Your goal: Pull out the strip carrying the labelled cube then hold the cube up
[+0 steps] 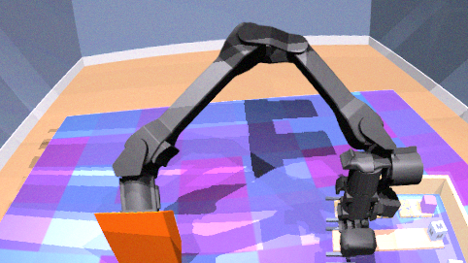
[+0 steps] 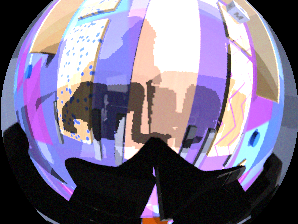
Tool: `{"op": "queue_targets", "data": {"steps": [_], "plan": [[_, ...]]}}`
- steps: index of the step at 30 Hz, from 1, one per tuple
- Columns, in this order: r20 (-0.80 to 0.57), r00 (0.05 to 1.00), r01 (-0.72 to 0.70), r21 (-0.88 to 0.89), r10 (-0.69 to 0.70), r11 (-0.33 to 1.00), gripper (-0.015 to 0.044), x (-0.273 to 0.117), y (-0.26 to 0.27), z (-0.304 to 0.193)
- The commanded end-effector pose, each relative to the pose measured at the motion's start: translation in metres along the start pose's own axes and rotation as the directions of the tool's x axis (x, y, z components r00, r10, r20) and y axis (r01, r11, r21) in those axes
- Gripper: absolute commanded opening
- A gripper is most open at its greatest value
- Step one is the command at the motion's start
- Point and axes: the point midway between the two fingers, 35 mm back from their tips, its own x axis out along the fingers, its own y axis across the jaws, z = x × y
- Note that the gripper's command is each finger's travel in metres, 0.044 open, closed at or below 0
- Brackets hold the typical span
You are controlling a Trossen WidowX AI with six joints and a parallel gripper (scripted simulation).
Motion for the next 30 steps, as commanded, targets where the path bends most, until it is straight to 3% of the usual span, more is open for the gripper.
{"op": "queue_targets", "data": {"steps": [1,30], "plan": [[-0.003,1.000,-0.003,0.005,0.003,1.000,0.0000,0.0023,0.0002,-0.0004],[-0.003,1.000,-0.003,0.005,0.003,1.000,0.0000,0.0052,0.0008,0.0027]]}}
